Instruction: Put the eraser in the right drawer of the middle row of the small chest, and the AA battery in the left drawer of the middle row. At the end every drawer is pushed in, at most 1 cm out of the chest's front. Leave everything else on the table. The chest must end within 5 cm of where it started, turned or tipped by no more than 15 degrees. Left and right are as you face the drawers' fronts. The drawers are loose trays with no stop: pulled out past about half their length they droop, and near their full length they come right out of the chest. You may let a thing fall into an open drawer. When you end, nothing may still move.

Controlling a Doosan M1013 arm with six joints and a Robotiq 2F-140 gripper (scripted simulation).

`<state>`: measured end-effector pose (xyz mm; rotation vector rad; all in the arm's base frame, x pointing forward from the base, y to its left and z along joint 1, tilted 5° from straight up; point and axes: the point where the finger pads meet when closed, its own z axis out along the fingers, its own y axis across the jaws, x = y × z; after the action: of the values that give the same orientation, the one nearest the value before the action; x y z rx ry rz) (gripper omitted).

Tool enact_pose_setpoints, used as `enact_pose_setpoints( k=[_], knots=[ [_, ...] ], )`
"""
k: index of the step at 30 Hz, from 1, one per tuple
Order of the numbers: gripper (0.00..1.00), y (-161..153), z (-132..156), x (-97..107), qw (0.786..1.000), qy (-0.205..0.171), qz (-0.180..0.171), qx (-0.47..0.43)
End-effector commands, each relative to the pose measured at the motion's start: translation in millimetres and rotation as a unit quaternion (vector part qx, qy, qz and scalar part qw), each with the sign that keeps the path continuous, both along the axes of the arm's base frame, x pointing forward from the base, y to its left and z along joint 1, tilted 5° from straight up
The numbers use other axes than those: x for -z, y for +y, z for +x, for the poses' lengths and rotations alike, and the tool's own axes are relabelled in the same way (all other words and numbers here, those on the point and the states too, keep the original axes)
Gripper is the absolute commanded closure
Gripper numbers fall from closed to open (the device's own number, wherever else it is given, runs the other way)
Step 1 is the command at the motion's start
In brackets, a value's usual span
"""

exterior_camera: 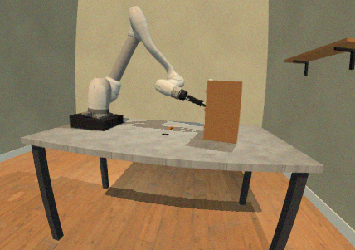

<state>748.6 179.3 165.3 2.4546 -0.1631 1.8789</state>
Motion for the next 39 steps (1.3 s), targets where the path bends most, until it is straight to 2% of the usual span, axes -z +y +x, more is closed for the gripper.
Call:
enact_pose_setpoints(
  k=[1, 39],
  knots=[
    [0.92, 0.7, -6.4, 1.7, 1.0, 0.001, -0.001, -0.001],
    [0.92, 5.8, -51.3, 5.3, 1.0, 0.001, -0.001, -0.001]
  ],
)
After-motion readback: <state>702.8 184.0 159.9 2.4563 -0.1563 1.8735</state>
